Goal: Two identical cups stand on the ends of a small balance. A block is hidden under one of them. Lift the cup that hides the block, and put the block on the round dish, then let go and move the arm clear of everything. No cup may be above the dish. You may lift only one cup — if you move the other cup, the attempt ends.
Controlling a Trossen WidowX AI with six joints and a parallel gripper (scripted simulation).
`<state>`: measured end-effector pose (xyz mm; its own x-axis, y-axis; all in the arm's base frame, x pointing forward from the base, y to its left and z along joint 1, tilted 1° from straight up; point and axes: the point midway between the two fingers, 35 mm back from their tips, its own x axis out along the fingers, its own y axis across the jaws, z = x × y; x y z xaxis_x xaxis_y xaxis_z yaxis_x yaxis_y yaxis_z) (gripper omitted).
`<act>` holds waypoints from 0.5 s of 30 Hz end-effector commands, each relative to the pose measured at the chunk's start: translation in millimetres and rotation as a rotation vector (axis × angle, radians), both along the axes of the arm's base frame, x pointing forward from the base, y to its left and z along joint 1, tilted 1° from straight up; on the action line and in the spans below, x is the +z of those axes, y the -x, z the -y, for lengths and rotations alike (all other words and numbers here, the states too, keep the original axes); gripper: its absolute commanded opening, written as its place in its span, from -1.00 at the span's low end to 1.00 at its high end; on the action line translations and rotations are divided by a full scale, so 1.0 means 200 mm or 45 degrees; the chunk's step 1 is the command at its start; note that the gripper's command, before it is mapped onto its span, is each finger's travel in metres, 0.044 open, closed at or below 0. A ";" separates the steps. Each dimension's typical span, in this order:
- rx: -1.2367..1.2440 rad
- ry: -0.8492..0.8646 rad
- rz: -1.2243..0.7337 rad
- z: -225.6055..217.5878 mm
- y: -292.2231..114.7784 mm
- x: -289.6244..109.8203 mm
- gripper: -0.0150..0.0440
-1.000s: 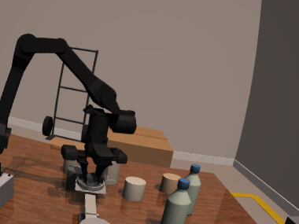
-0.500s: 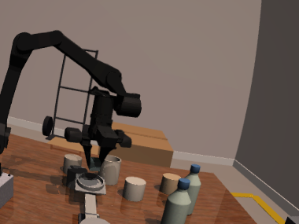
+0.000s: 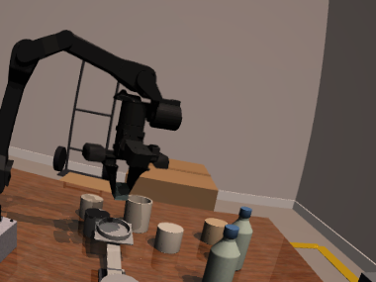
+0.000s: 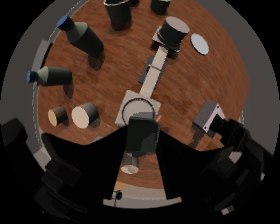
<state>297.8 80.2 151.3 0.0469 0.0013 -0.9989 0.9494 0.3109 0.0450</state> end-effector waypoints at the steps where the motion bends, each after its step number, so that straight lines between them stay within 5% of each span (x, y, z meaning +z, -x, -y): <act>1: 0.006 0.001 0.007 0.08 -0.03 -0.02 -0.49; 15: -0.001 0.013 0.034 0.55 -0.11 -0.12 -0.49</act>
